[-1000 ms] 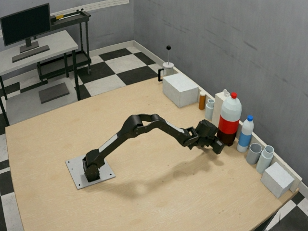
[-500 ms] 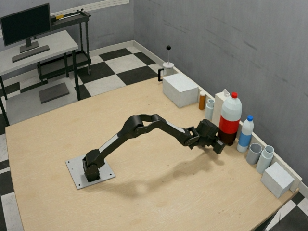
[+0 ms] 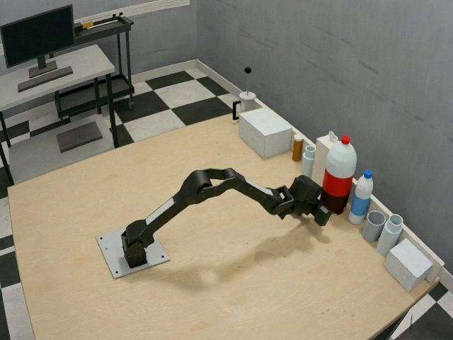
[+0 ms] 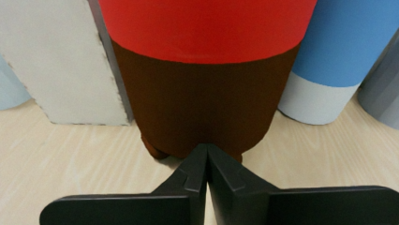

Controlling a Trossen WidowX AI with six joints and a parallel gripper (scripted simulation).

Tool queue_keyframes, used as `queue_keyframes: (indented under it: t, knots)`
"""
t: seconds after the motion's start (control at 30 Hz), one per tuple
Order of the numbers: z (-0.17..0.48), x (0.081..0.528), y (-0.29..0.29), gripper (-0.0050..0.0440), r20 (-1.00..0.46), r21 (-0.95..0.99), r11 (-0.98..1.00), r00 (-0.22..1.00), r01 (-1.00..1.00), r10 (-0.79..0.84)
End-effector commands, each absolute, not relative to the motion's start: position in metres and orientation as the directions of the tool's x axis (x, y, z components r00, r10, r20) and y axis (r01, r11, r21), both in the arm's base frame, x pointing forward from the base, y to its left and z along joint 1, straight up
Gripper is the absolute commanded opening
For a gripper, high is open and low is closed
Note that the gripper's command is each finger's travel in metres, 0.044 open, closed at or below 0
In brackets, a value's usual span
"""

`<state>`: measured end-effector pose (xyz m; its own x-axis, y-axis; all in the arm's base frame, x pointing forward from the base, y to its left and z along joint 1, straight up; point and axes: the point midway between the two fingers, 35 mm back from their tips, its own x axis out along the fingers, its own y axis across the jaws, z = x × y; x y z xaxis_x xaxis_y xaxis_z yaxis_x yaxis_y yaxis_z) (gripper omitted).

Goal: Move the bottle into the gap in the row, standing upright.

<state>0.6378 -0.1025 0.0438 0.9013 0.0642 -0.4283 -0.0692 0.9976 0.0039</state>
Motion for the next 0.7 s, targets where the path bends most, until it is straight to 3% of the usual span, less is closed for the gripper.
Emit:
queue_keyframes:
  t: [0.0, 0.67]
  knots:
    - [0.0598, 0.6453, -0.0998, -0.005, -0.397, -0.003, 0.997, 0.915, -0.073, 0.065]
    - [0.0688, 0.6451, -0.1032, -0.005, -0.39, -0.006, 0.997, 0.918, -0.074, 0.066]
